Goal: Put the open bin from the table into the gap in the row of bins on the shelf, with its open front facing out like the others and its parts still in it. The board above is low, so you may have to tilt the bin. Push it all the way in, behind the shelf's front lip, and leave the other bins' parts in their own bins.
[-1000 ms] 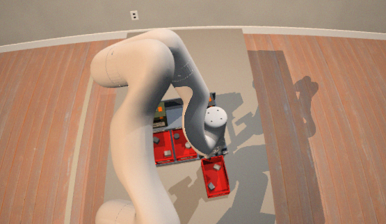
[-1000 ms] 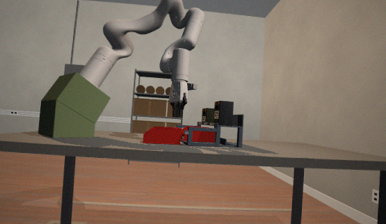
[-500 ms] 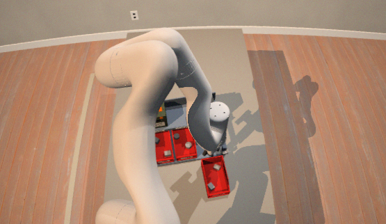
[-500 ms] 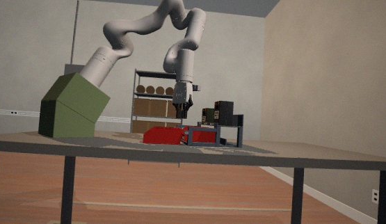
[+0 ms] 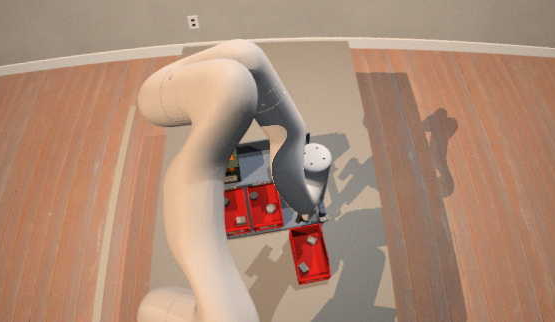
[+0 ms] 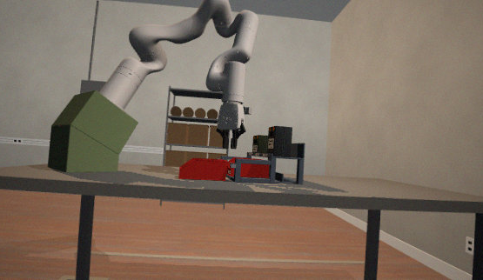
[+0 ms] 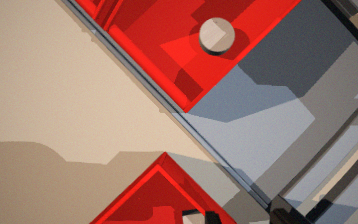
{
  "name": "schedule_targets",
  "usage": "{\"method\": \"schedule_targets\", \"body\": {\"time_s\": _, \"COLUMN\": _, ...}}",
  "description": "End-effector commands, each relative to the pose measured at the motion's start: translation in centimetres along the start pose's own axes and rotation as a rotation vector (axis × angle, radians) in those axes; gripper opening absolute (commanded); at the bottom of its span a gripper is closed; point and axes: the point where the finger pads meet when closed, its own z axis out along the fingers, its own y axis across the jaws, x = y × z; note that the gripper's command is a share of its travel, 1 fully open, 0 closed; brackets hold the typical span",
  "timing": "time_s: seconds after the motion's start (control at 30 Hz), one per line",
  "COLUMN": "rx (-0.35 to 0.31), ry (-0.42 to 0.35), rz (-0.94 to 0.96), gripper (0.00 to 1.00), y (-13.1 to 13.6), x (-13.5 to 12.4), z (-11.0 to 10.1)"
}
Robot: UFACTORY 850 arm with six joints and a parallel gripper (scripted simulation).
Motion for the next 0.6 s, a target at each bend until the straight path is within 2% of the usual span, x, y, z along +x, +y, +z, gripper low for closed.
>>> {"method": "schedule_targets", "body": {"time_s": 0.0, "rx": -0.003, "ry": 0.001, "rz": -0.182, "gripper": 0.34, "y": -0.58, "x": -0.12, "z": -0.13}}
{"method": "schedule_targets", "body": {"time_s": 0.03, "rx": -0.003, "ry": 0.001, "rz": -0.234, "gripper": 0.34, "y": -0.76, "x": -0.16, "z": -0.16}}
{"method": "schedule_targets", "body": {"time_s": 0.43, "rx": -0.003, "ry": 0.001, "rz": -0.234, "gripper": 0.34, "y": -0.76, "x": -0.16, "z": -0.16}}
{"method": "schedule_targets", "body": {"time_s": 0.57, "rx": -0.002, "ry": 0.000, "rz": -0.440, "gripper": 0.34, "y": -1.14, "x": -0.24, "z": -0.21}}
